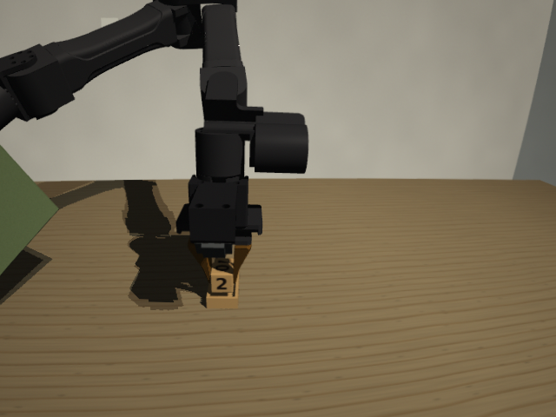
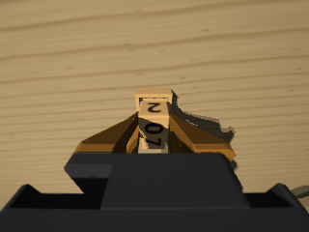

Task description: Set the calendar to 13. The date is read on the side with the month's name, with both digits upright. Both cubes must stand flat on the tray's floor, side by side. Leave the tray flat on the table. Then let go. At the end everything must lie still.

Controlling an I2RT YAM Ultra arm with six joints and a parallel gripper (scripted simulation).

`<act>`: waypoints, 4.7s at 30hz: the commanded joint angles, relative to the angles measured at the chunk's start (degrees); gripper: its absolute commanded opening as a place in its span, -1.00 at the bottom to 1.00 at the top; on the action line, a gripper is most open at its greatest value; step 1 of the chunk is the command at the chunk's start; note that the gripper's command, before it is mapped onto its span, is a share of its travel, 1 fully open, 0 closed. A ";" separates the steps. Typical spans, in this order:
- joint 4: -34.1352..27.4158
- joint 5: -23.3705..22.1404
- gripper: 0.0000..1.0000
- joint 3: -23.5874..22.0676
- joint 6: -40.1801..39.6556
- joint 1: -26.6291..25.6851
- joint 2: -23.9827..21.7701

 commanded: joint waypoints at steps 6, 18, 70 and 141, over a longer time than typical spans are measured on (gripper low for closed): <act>-0.04 0.43 -0.49 0.11 0.02 -0.35 -0.28; -0.04 0.43 -0.49 0.11 0.02 -0.35 -0.28; 3.75 1.15 -0.49 -0.27 2.68 1.32 0.92; 3.90 1.19 -0.49 -0.28 2.79 1.38 0.98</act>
